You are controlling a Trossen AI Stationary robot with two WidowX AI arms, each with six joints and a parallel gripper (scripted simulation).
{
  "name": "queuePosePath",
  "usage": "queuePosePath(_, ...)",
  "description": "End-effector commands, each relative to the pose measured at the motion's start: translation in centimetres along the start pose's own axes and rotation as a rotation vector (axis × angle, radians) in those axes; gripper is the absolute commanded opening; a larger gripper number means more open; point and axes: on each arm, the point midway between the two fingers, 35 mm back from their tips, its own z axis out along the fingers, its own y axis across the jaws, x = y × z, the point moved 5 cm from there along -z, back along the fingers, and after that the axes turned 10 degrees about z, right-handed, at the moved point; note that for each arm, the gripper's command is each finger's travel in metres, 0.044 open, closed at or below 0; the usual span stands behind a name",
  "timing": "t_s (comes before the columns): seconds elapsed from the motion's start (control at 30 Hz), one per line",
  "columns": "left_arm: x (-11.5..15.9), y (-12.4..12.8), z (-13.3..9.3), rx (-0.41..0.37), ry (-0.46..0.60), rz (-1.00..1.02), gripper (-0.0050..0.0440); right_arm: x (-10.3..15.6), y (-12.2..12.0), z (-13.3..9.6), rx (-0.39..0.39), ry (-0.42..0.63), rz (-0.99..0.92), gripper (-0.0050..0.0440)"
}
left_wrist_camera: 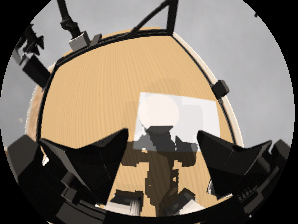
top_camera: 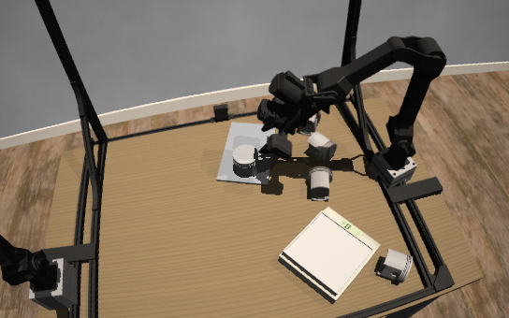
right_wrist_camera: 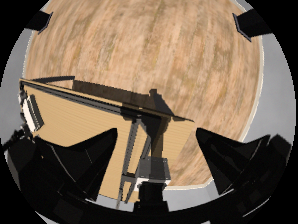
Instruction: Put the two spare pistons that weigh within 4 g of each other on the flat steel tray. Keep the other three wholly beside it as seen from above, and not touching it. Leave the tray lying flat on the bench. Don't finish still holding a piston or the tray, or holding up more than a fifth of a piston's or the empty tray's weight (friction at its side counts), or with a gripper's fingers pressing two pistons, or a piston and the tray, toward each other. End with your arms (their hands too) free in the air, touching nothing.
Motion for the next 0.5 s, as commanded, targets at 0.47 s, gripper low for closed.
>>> queuePosePath(0.47, -2.1, 0.3, 0.6, 0.057, 0.410, -0.021, 0.0378, 0.0, 0.0, 0.0, -0.001, 0.001, 0.000, 0.0440)
